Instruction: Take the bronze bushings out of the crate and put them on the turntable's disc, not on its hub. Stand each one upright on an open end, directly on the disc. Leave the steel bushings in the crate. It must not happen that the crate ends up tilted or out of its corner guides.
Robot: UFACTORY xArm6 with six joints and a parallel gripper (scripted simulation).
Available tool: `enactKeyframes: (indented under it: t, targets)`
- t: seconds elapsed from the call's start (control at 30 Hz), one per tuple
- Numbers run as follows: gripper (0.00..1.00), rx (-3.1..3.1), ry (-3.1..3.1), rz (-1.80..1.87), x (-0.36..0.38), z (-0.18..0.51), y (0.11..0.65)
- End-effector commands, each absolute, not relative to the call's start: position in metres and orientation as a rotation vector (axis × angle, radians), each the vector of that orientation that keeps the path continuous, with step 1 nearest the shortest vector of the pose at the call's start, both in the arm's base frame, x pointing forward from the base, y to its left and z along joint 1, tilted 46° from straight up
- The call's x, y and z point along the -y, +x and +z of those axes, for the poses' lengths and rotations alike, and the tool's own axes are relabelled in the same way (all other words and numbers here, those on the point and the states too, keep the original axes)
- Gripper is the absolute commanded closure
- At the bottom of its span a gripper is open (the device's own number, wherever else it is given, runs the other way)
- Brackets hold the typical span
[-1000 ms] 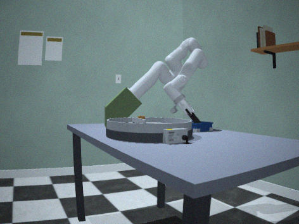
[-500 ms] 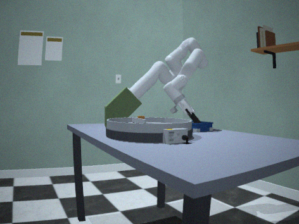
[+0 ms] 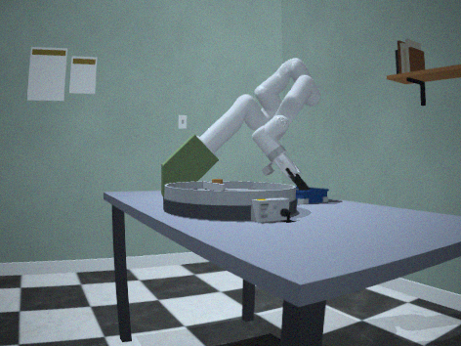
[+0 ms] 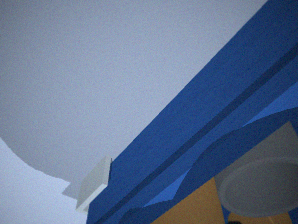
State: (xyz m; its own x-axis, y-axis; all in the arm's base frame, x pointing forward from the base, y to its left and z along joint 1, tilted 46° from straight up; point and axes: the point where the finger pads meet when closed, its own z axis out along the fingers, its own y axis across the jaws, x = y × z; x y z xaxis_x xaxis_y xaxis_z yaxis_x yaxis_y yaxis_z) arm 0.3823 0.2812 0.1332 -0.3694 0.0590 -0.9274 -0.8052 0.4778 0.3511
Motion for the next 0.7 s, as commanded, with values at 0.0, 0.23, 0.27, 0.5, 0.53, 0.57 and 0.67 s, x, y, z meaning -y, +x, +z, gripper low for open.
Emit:
enactKeyframes:
  t: [0.0, 0.23, 0.27, 0.5, 0.53, 0.57, 0.67]
  targets:
    - [1.0, -1.703, -0.643, 1.058, -0.281, 0.1336, 0.3826]
    - [1.0, -1.703, -0.643, 1.058, -0.281, 0.1336, 0.3826]
    - [1.0, -1.703, -0.643, 1.058, -0.281, 0.1336, 0.3826]
    - [1.0, -1.703, -0.643, 1.058, -0.28, 0.1346, 0.3824]
    - [1.0, -1.703, -0.643, 1.058, -0.2794, 0.1353, 0.3823]
    - [1.0, -1.703, -0.643, 1.058, -0.2785, 0.1361, 0.3822]
    - [1.0, -1.703, -0.643, 1.058, -0.2744, 0.1402, 0.3814]
